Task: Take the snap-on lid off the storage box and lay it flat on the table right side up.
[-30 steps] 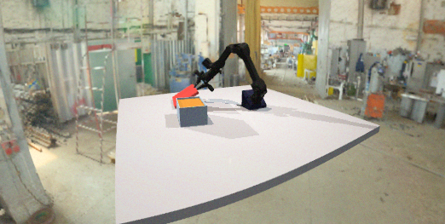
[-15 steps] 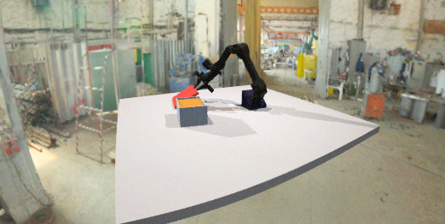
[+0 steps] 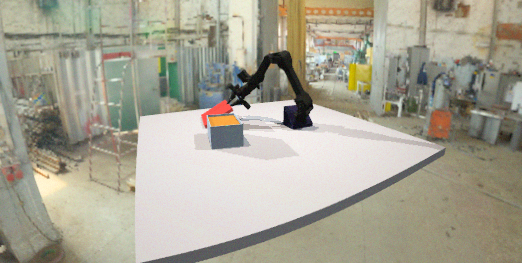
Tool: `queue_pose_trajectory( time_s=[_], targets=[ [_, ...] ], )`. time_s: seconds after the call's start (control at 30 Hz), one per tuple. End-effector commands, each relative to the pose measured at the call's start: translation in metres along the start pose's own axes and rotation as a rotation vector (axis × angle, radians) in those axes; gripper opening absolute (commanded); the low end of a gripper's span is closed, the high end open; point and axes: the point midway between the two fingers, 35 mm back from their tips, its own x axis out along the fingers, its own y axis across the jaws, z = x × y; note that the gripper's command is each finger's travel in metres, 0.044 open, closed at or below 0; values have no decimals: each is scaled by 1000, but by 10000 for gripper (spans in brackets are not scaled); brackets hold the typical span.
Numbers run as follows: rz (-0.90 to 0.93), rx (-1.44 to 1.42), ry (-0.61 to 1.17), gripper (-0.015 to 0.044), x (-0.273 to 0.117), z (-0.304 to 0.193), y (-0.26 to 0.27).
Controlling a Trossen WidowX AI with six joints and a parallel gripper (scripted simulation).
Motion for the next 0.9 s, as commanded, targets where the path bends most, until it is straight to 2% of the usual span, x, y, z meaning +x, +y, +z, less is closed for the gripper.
queue_pose_trajectory(
  time_s=[0.0, 0.87],
  targets=[
    [-29, 19, 12, 0, 10, -4, -15],
    [-29, 19, 12, 0, 22, -5, -31]
  ],
)
